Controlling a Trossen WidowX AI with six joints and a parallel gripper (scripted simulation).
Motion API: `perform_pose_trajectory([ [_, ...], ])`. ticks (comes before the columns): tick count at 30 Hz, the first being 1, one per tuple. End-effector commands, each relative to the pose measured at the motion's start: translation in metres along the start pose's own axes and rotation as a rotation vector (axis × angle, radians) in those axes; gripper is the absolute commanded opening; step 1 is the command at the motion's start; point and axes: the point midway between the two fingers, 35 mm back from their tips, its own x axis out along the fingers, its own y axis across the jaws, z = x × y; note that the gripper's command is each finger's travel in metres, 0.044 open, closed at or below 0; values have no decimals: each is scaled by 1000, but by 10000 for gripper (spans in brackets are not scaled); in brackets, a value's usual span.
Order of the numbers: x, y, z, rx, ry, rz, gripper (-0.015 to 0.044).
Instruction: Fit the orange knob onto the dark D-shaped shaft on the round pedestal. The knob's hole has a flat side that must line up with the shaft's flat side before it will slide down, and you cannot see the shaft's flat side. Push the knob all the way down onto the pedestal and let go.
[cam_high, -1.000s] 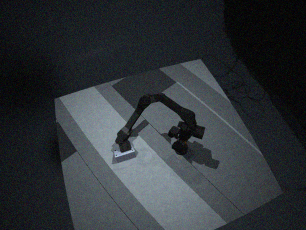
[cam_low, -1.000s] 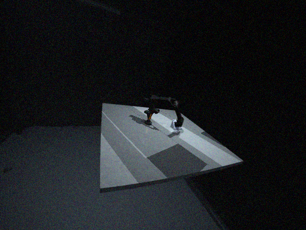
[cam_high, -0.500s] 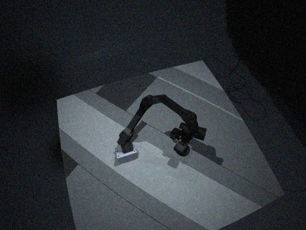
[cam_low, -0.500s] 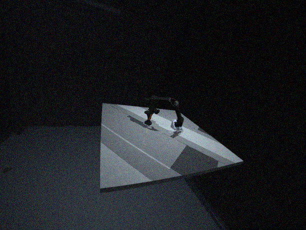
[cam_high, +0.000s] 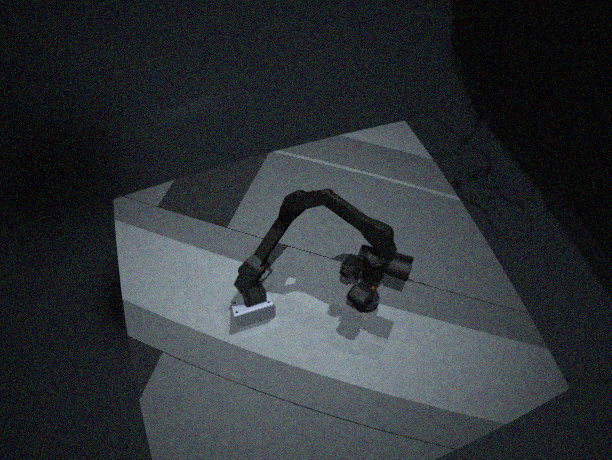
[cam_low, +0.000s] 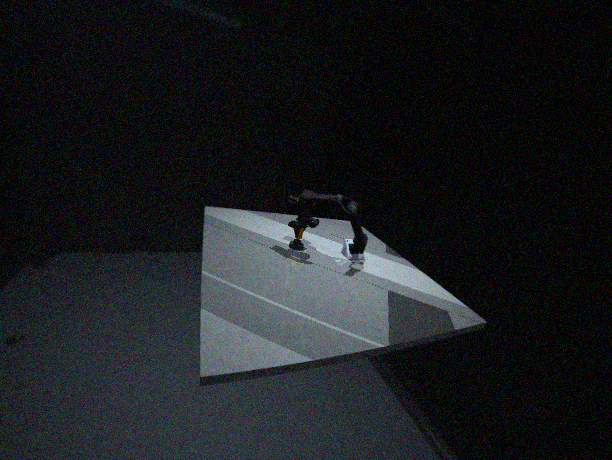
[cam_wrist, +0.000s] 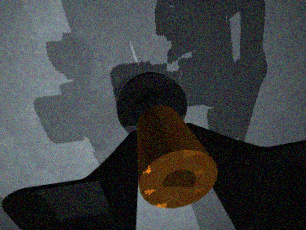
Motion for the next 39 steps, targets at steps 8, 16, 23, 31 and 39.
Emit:
perform_pose_trajectory([
  [8,-2,2,-2,557,5,-5,0],
  [16,-1,3,-1,1079,3,-7,0],
  [23,-1,2,0,1544,2,-8,0],
  [31,-1,0,0,2096,-1,-9,0],
  [39,0,0,0,2477,-3,-9,0],
])
